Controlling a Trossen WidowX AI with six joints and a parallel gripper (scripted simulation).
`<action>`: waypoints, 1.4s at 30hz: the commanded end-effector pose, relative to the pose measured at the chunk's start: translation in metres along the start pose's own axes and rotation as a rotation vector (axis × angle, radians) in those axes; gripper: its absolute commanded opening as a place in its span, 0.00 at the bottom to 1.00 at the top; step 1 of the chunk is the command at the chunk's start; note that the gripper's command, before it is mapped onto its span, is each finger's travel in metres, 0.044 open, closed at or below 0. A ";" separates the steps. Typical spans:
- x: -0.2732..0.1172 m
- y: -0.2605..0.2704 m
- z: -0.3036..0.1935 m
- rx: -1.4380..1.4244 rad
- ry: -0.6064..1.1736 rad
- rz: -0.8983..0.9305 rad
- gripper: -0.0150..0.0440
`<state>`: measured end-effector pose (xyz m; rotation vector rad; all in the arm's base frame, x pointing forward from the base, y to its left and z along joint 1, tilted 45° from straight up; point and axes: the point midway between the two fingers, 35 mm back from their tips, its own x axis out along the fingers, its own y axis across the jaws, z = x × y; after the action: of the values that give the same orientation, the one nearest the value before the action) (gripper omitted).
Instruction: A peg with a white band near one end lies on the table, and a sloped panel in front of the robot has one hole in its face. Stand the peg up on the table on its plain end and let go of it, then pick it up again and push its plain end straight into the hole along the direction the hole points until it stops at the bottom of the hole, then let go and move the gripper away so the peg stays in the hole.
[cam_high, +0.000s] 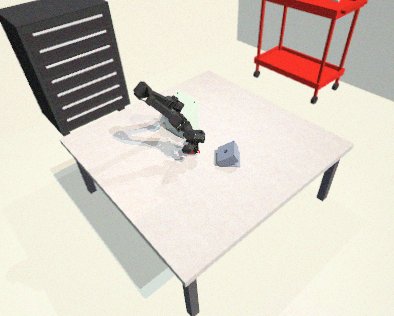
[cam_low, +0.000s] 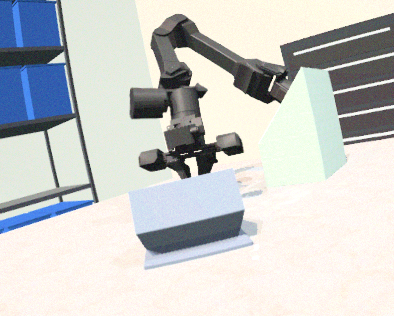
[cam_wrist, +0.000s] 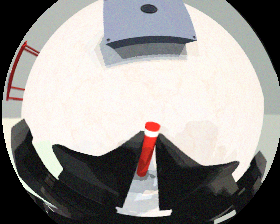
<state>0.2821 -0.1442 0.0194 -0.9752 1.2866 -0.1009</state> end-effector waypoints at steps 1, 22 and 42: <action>-0.002 0.000 -0.001 -0.005 -0.037 0.000 0.34; -0.014 0.000 -0.009 -0.006 -0.219 0.001 0.34; -0.023 0.000 -0.019 -0.007 -0.391 0.001 0.34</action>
<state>0.2602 -0.1420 0.0361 -0.9425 0.9551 0.0777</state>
